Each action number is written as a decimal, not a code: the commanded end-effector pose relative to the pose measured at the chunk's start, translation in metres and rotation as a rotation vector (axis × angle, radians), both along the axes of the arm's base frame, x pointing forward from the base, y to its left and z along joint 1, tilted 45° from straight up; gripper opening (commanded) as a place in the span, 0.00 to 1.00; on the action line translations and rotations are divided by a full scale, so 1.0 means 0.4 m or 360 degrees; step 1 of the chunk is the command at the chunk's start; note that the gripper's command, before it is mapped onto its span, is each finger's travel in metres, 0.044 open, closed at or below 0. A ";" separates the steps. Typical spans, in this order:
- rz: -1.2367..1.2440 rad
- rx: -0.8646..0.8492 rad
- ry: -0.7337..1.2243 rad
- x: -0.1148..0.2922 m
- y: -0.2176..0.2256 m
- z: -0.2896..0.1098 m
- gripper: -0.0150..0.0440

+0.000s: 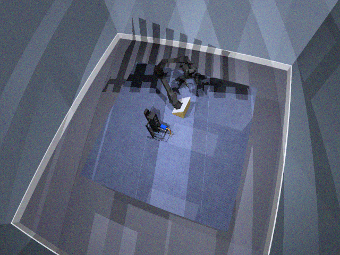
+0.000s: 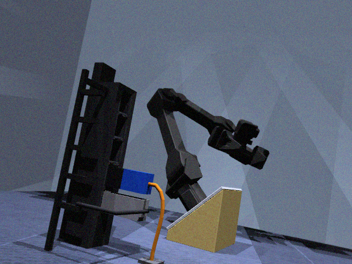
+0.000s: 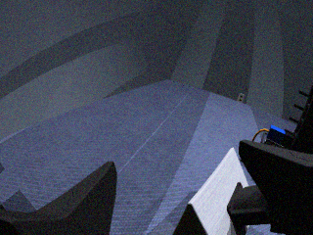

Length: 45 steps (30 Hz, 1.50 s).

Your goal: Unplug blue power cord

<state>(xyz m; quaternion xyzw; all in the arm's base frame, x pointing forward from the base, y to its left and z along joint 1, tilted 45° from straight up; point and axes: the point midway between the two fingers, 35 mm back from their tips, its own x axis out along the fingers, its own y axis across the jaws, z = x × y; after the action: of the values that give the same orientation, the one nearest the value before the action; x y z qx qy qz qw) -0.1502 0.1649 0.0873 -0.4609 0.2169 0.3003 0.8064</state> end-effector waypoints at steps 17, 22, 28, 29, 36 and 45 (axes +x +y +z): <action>-0.0327 -0.0955 0.0084 0.365 0.180 -0.035 0.53; -0.0375 -0.1230 0.0243 0.511 0.179 -0.044 0.53; -0.0391 -0.1503 0.0507 0.683 0.130 -0.053 0.53; -0.0389 -0.1541 0.0557 0.710 0.117 -0.054 0.53; -0.0466 -0.1678 0.0928 0.857 -0.016 -0.068 0.53; -0.0233 -0.1791 0.1370 1.004 -0.203 -0.075 0.53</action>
<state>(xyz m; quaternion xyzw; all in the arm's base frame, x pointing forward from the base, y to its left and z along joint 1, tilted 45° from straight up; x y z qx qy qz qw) 0.2342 0.1085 0.0571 -0.6445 0.6542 0.2157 0.3317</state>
